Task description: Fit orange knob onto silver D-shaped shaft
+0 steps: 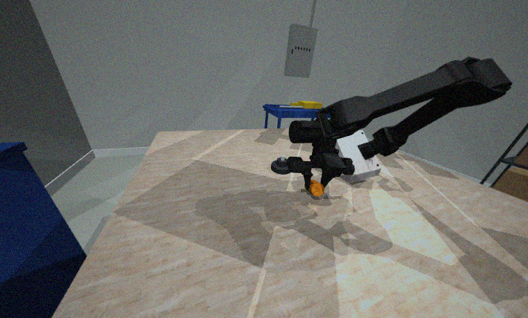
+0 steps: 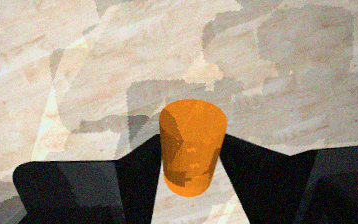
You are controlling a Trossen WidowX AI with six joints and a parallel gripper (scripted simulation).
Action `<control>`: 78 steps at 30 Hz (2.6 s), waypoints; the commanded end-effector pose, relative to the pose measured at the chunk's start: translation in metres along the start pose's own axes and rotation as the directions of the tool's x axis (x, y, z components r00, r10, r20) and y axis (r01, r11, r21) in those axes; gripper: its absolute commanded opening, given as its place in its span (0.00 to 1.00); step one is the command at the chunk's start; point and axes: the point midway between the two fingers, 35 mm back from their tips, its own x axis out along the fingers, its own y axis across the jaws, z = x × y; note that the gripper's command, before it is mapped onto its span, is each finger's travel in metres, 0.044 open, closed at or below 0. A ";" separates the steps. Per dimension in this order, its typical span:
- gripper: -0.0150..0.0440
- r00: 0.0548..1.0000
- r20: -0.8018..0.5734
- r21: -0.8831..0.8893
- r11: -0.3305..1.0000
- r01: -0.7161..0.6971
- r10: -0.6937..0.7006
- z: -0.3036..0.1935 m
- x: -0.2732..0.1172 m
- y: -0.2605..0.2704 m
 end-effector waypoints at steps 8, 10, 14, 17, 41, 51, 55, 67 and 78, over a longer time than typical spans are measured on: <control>0.56 0.989 0.150 0.002 1.000 0.001 -0.002 -0.010 -0.003 0.000; 0.56 0.985 0.173 0.002 1.000 0.001 -0.002 -0.012 -0.004 0.000; 0.56 0.976 0.218 0.002 1.000 0.002 -0.002 -0.015 -0.004 0.000; 0.56 0.968 0.251 0.002 1.000 0.002 -0.002 -0.017 -0.005 0.000; 0.56 0.868 0.497 0.003 1.000 0.003 -0.004 -0.034 -0.006 0.000; 0.56 0.799 0.601 0.003 1.000 0.003 -0.004 -0.042 -0.004 0.000; 0.56 0.768 0.640 0.003 1.000 0.003 -0.004 -0.045 -0.004 0.000; 0.56 0.723 0.691 0.005 1.000 0.004 -0.006 -0.051 -0.003 0.001; 0.56 0.739 0.674 0.004 1.000 0.004 -0.005 -0.054 -0.003 0.000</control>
